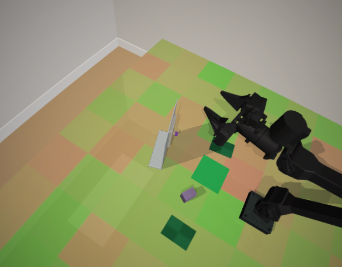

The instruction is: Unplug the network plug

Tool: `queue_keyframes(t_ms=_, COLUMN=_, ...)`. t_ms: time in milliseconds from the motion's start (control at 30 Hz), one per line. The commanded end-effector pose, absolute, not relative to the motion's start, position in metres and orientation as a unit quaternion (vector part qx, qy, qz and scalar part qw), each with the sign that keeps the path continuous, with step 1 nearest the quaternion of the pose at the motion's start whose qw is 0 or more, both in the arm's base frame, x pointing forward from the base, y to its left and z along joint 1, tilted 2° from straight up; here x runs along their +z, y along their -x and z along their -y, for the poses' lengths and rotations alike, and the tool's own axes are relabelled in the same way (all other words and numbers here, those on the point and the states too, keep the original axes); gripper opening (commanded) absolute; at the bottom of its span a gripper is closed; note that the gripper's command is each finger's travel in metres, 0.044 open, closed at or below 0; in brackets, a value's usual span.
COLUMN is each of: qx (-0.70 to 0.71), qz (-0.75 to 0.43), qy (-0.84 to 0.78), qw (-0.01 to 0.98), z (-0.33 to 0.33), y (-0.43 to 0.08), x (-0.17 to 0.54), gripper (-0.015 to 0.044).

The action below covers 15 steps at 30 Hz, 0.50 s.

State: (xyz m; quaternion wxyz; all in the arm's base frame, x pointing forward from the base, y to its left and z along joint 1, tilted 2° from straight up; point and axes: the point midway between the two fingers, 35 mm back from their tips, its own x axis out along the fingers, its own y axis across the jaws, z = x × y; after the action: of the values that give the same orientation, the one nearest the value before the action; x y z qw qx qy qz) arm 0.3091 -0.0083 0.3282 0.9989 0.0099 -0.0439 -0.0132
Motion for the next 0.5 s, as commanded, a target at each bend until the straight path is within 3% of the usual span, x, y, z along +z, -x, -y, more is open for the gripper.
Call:
queue_keyframes(t_ms=0, qx=-0.012, qz=0.044, qy=-0.012, qw=0.999, z=0.008, y=-0.31, x=0.328, gripper=0.0374)
queue_keyframes(t_ms=267, qx=0.048, qz=0.03, qy=-0.116, qw=0.992, z=0.01, y=-0.332, x=0.301, gripper=0.0164)
queue_keyframes(t_ms=467, qx=0.094, qz=0.008, qy=-0.202, qw=0.975, z=0.014, y=-0.343, x=0.277, gripper=0.0156)
